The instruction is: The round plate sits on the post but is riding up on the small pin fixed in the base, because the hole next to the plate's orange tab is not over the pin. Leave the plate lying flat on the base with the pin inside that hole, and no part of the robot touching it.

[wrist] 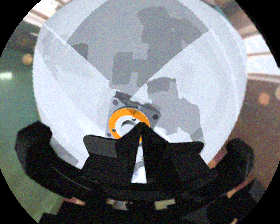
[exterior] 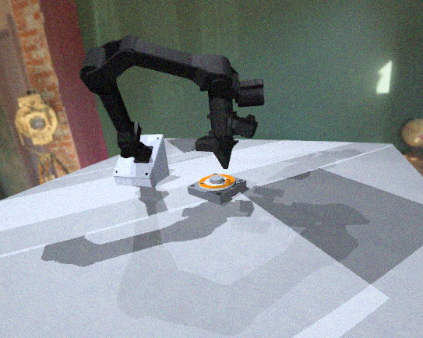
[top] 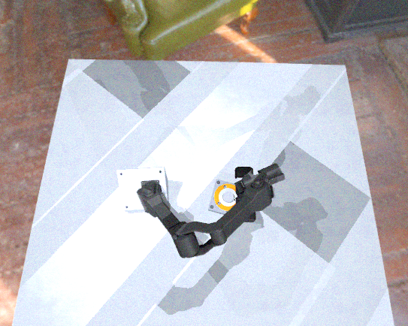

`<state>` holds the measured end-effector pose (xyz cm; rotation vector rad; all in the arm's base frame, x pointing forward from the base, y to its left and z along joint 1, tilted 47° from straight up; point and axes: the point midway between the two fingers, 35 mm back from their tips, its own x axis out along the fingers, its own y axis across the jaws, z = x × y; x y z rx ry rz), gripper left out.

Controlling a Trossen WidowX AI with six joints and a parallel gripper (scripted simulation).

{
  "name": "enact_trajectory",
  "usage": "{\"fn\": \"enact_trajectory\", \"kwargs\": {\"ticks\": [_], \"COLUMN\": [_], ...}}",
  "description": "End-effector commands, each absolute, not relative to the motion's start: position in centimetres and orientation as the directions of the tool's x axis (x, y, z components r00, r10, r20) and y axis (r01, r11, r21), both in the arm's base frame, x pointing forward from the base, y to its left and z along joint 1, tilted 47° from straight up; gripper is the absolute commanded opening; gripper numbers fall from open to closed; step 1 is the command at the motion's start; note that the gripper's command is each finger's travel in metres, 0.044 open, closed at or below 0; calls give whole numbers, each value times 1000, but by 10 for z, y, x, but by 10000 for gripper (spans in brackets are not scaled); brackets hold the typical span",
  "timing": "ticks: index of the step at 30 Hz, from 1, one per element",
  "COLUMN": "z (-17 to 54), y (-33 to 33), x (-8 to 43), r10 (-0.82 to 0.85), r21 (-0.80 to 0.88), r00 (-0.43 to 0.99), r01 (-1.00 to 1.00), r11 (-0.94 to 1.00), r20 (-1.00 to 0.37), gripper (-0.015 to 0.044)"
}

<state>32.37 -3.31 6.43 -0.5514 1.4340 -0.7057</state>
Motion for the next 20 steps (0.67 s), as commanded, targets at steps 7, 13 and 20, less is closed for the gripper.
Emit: {"fn": "enact_trajectory", "kwargs": {"ticks": [7, 13, 20], "z": [66, 66, 66], "y": [-31, -31, -31], "x": [324, 324, 324], "r10": [-724, -724, -724], "r21": [-720, -720, -720], "r00": [2, 2, 2], "r01": [105, 105, 105], "r11": [686, 686, 686], "r20": [-690, -690, -690], "gripper": [0, 0, 0]}}
